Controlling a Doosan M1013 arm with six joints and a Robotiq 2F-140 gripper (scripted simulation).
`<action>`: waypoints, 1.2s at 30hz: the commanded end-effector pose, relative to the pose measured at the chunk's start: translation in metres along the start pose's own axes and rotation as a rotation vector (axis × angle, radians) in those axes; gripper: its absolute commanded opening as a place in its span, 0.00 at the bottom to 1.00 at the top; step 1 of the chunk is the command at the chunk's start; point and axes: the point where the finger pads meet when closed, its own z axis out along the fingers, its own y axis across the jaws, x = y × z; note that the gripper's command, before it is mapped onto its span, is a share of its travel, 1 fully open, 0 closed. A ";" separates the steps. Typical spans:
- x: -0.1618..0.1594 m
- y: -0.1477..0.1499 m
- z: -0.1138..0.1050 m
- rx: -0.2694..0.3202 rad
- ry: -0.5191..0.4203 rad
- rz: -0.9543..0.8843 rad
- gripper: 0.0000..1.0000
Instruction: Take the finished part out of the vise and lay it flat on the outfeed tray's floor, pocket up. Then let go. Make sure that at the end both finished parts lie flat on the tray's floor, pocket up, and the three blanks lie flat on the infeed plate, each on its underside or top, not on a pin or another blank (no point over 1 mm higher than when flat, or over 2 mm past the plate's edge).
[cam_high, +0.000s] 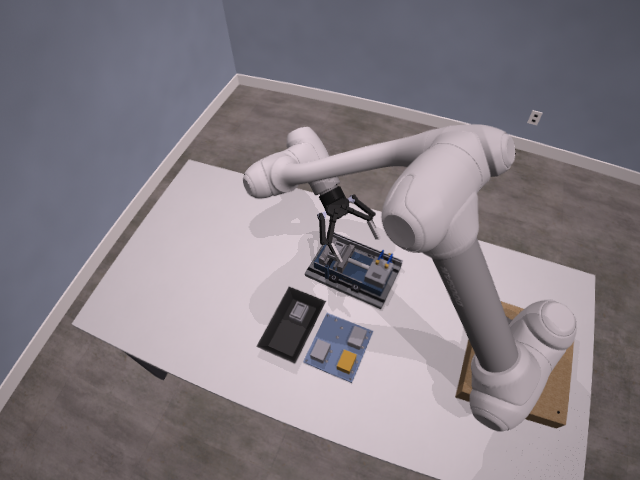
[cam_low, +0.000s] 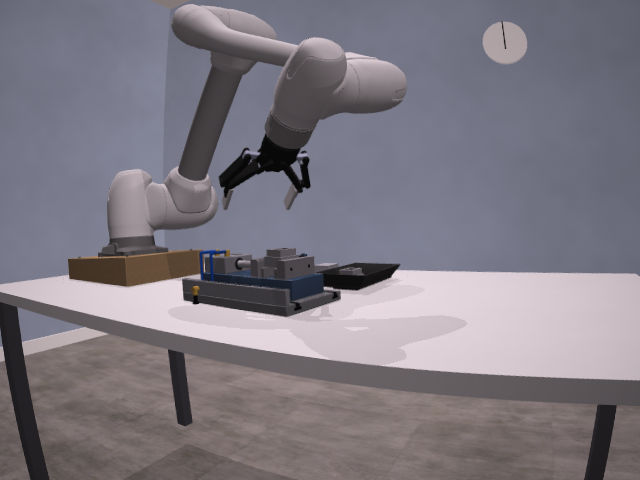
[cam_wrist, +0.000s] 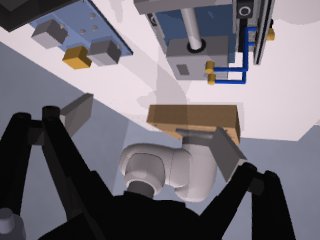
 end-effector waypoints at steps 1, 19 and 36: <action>0.005 -0.002 -0.006 0.065 0.100 0.117 1.00; 0.033 -0.013 -0.045 0.326 0.519 0.611 1.00; 0.052 -0.021 -0.072 0.512 0.812 0.954 1.00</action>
